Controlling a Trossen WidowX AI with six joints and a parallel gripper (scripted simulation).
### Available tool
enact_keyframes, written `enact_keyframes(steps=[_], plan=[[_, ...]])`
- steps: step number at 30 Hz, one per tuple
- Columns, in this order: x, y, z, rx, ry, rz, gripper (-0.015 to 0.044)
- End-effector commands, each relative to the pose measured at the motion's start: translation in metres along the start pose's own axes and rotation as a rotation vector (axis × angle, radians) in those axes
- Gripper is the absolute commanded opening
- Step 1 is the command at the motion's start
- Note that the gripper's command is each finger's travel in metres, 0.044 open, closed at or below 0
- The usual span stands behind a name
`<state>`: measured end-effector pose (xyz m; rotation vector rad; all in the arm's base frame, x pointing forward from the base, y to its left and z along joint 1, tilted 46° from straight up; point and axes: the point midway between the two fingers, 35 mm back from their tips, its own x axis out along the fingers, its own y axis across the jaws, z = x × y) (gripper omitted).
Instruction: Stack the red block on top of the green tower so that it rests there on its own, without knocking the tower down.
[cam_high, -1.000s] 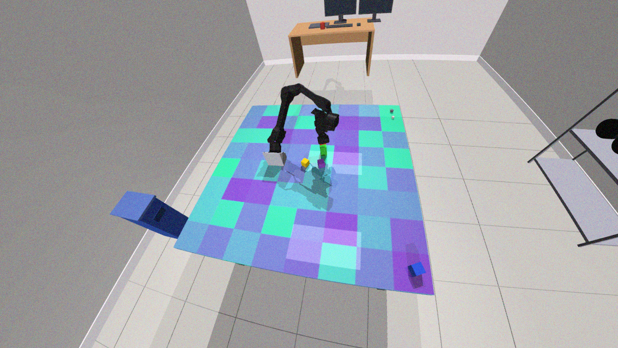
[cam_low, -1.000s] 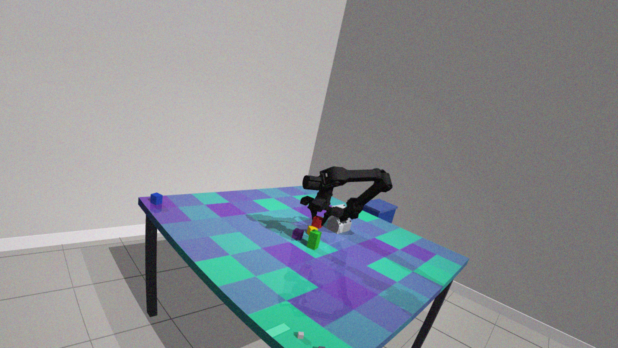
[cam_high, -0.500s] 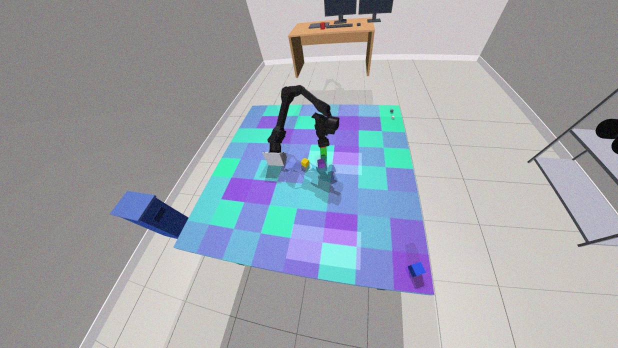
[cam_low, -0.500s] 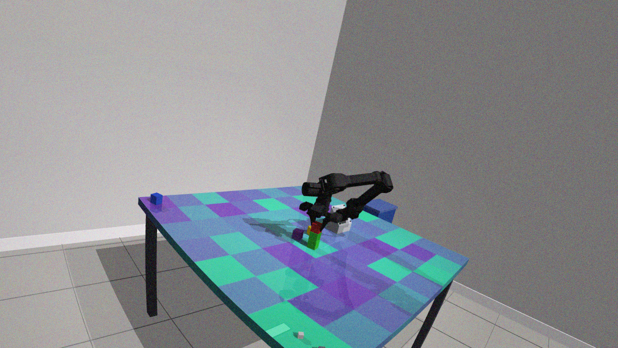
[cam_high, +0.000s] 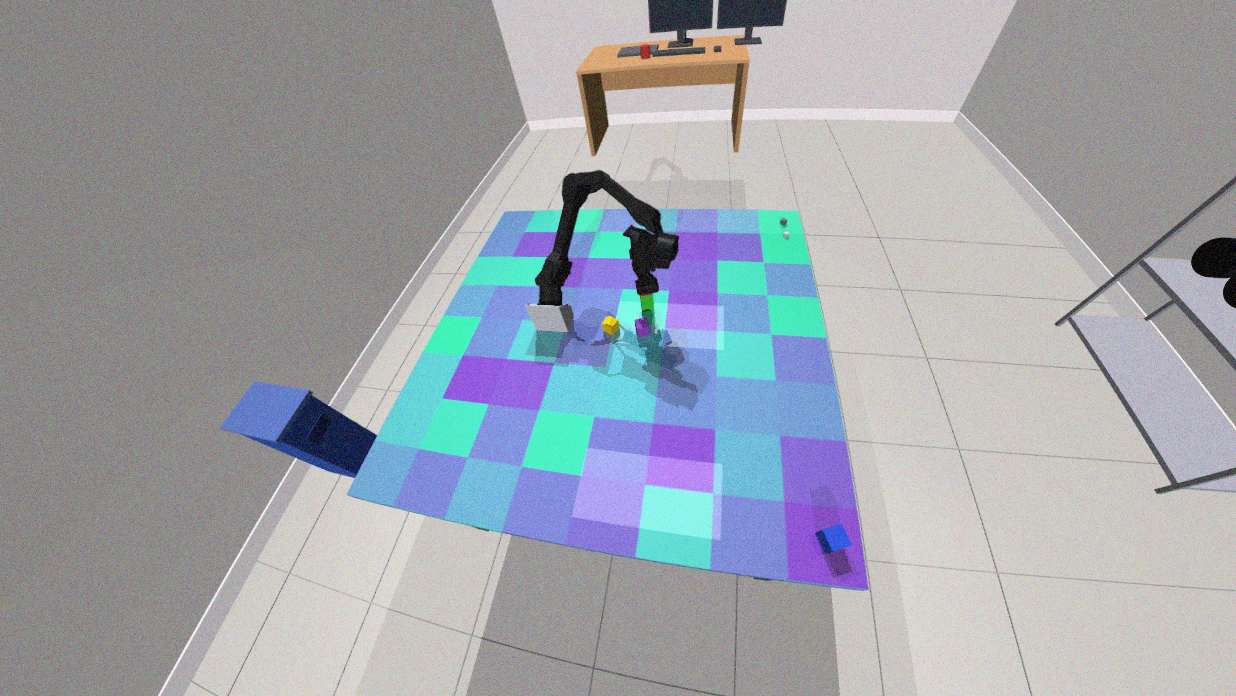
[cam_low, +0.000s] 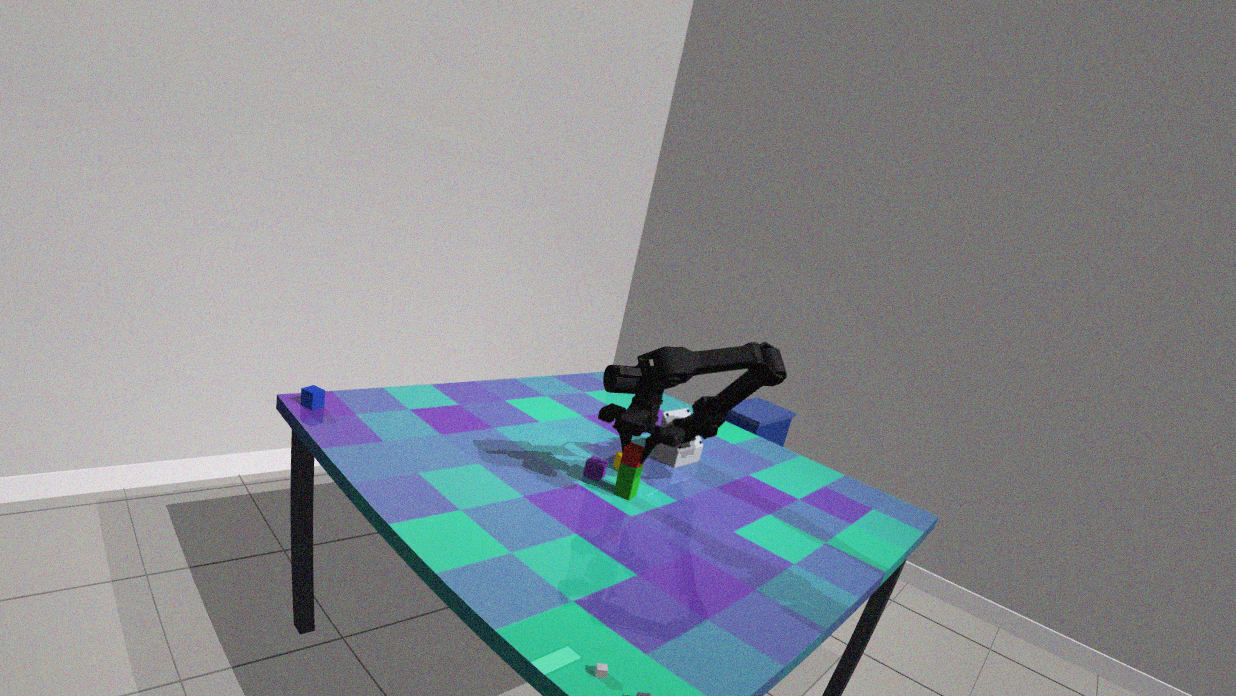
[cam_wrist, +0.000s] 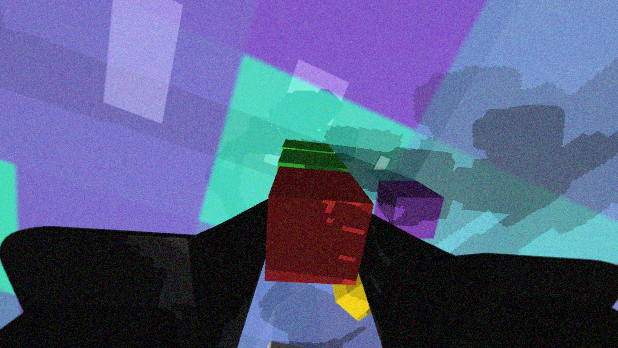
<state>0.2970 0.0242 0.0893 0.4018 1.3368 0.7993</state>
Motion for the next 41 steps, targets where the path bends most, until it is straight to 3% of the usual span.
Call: enact_keyframes(steps=[1,2,19,41], plan=[[0.0002,0.0004,0.0004,0.003,-0.002,0.002,0.0],[-0.0005,0.0004,0.0004,0.003,-0.002,0.002,0.0],[0.0,0.0,0.0,0.0,0.0,0.0,0.044],[0.0,0.0,0.0,0.0,0.0,0.0,0.044]])
